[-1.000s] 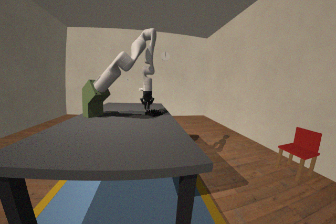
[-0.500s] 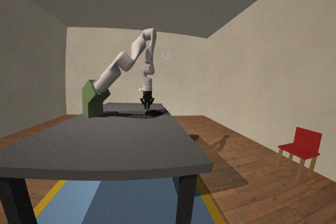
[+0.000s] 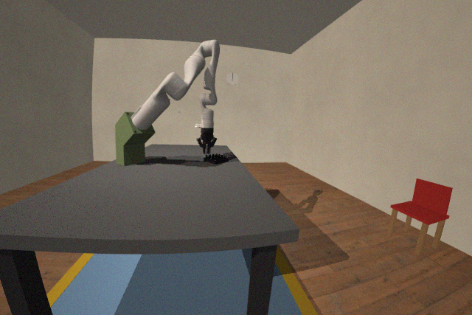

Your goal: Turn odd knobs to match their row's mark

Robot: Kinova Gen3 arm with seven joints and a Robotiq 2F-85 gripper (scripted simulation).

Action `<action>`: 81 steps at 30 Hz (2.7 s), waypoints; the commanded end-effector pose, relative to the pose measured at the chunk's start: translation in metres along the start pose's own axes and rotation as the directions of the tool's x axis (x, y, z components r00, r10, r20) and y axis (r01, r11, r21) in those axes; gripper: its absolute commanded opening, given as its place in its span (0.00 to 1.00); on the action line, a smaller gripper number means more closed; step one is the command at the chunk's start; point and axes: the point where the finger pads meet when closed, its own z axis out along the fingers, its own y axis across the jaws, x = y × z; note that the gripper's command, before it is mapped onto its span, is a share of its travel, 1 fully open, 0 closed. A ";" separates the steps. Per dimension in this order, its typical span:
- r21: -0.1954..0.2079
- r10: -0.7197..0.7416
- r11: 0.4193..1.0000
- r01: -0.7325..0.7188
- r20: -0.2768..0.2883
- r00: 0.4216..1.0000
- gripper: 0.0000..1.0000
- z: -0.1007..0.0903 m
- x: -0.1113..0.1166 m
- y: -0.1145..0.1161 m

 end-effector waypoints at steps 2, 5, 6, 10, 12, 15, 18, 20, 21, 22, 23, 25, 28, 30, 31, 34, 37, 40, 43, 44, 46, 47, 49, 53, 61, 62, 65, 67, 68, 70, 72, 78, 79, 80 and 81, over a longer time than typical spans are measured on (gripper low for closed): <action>-0.001 0.000 1.000 0.000 -0.001 1.000 0.19 0.000 0.000 0.000; -0.001 0.000 1.000 0.000 -0.001 1.000 0.19 0.001 0.000 0.000; -0.001 0.000 1.000 0.000 -0.001 1.000 0.19 0.001 0.000 0.000; -0.001 0.000 1.000 0.000 -0.001 1.000 0.19 0.003 0.000 0.000; -0.001 0.000 1.000 0.000 -0.001 1.000 0.19 0.004 0.000 0.000; -0.001 0.000 1.000 0.000 -0.001 1.000 0.19 0.007 0.000 0.000; -0.001 0.000 1.000 0.000 -0.001 1.000 0.19 0.009 0.000 0.000; -0.001 0.000 1.000 0.000 -0.001 1.000 0.19 0.011 0.000 0.000; -0.001 0.000 1.000 0.000 -0.001 1.000 0.19 0.011 0.000 0.000; -0.001 0.000 1.000 0.000 -0.001 1.000 0.19 0.012 0.000 0.000; -0.001 0.000 1.000 0.000 -0.001 1.000 0.19 0.012 0.000 0.000; -0.001 0.000 1.000 0.000 -0.001 1.000 0.19 0.013 0.000 0.000; -0.001 0.000 1.000 0.000 -0.001 1.000 0.19 0.013 0.000 0.000; -0.001 0.000 1.000 0.000 -0.001 1.000 0.19 0.014 0.000 0.000; -0.001 0.000 1.000 0.000 -0.001 1.000 0.19 0.014 0.000 0.000; -0.001 0.000 1.000 0.000 -0.001 1.000 0.19 0.014 0.000 0.000; -0.001 0.000 1.000 0.000 -0.001 1.000 0.19 0.014 0.000 0.000; -0.001 0.000 1.000 0.000 -0.001 1.000 0.19 0.014 0.000 0.000; -0.001 0.000 1.000 0.000 -0.001 1.000 0.19 0.014 0.000 0.000; -0.001 0.000 1.000 0.000 -0.001 1.000 0.19 0.014 0.000 0.000; -0.001 0.000 1.000 0.000 -0.001 1.000 0.19 0.014 0.000 0.000; -0.001 0.000 1.000 0.000 -0.001 1.000 0.19 0.014 0.000 0.000; -0.001 0.000 1.000 0.000 -0.001 1.000 0.19 0.014 0.000 0.000; -0.001 0.000 1.000 0.000 -0.001 1.000 0.19 0.014 0.000 0.000; -0.001 0.000 1.000 0.000 -0.001 1.000 0.19 0.014 0.000 0.000; -0.001 0.000 1.000 0.000 -0.001 1.000 0.19 0.014 0.000 0.000; -0.001 0.000 1.000 0.000 -0.001 1.000 0.19 0.014 0.000 0.000; -0.001 0.000 1.000 0.000 -0.001 1.000 0.08 0.014 0.000 0.000; -0.001 0.000 1.000 0.000 -0.001 1.000 0.08 0.014 0.000 0.000; -0.001 0.000 1.000 0.000 -0.001 1.000 0.08 0.014 0.000 0.000; -0.001 0.000 1.000 0.000 -0.001 1.000 0.08 0.014 0.000 0.000; -0.001 0.000 1.000 0.000 -0.001 1.000 0.08 0.014 0.000 0.000; -0.001 0.000 1.000 0.000 -0.001 1.000 0.08 0.014 0.000 0.000; -0.001 0.000 1.000 0.000 -0.001 1.000 0.08 0.014 0.000 0.000; -0.001 0.000 1.000 0.000 -0.001 1.000 0.08 0.014 0.000 0.000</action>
